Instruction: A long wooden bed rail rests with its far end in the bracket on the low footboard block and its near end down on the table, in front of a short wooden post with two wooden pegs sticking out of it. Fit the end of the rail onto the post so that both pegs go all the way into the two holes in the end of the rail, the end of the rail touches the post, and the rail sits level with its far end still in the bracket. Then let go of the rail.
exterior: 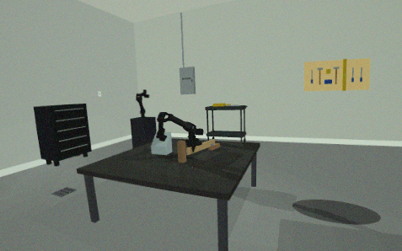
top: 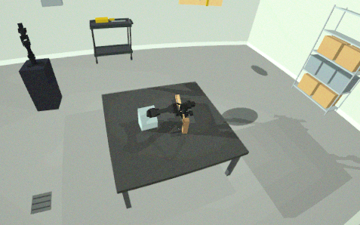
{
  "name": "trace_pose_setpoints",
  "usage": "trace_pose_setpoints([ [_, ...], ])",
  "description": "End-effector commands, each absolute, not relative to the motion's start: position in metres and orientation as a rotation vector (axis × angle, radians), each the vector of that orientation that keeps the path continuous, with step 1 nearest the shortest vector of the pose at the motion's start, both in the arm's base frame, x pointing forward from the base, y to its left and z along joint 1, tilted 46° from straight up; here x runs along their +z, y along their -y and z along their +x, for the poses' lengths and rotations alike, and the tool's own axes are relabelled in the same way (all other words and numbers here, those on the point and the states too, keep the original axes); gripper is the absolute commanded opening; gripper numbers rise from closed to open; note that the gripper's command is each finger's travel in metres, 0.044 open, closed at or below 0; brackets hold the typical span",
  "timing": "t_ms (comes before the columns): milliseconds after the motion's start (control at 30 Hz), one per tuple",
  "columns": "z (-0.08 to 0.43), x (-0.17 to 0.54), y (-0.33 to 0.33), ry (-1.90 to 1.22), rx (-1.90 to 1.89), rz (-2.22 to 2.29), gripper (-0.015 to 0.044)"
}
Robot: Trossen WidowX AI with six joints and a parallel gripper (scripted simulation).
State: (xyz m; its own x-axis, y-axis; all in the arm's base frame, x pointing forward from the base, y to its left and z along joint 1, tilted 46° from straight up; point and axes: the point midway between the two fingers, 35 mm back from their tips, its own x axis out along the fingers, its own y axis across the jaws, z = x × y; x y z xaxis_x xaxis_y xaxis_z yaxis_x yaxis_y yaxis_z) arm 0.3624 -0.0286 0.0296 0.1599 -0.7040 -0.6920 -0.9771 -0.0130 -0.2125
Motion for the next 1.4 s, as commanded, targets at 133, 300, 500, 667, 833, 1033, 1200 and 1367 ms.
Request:
trace_pose_setpoints([
  [133,0.3636,0.0294,0.0264,-1.589,0.527,-1.779,0.0],
  [300,0.363,0.03,0.0257,-1.589,0.527,-1.779,0.0],
  [500,0.3625,0.0306,0.025,-1.589,0.528,-1.779,0.0],
  [667,0.3621,0.0305,0.025,-1.589,0.528,-1.779,0.0],
  [833,0.362,0.03,0.0254,-1.589,0.528,-1.779,0.0],
  [1033,0.362,0.0293,0.0262,-1.589,0.528,-1.779,0.0],
  [1200,0.362,0.029,0.0265,-1.589,0.528,-1.779,0.0],
  [1367,0.3618,0.0295,0.0274,-1.589,0.528,-1.779,0.0],
])
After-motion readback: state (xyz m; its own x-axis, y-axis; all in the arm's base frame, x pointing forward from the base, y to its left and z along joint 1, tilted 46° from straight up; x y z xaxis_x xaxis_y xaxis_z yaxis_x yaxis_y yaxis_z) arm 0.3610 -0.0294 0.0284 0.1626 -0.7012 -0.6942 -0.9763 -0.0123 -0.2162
